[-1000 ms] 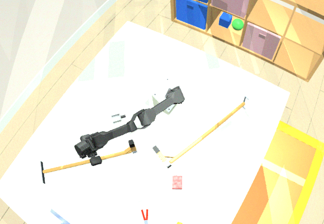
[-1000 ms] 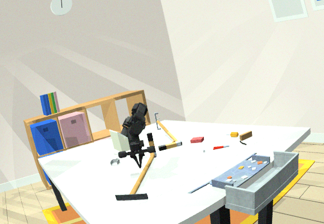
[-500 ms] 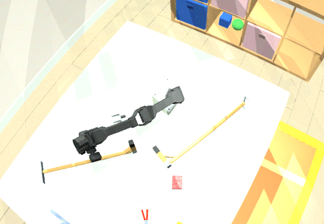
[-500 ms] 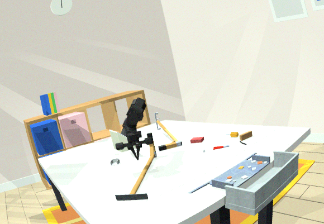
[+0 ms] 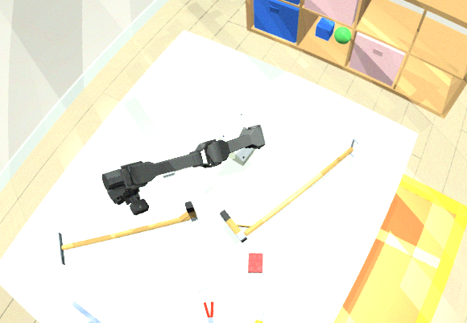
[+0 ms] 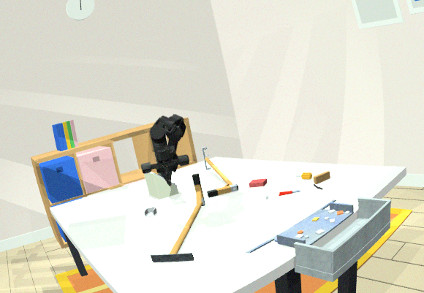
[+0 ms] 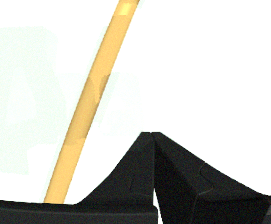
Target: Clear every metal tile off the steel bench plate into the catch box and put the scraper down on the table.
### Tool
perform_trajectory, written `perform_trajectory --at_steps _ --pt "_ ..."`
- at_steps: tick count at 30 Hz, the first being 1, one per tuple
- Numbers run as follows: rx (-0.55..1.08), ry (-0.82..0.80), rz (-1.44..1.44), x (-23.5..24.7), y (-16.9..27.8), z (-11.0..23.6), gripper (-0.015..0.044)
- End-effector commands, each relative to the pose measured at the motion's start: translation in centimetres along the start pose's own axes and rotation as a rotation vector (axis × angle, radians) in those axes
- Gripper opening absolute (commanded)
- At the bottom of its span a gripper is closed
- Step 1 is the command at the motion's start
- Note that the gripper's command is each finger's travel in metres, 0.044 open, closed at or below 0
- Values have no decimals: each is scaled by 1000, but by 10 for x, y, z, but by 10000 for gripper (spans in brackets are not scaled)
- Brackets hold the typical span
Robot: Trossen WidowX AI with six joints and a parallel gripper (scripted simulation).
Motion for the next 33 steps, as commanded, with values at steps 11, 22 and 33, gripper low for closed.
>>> perform_trajectory --at_steps 11,22,33 --pt "11 -12 10 -1 8 -12 0" --pt "11 -11 10 0 14 -36 0" --pt "11 -12 10 0 22 -59 0"
Point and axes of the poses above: the point midway between the two fingers, 35 mm back from their tips, its own z axis back along the fingers, its own x axis across the jaws, y = z × x, the point moved 2 cm from there along z, back along the fingers, and after that the axes turned 2 degrees about z, right-handed, at the moved point
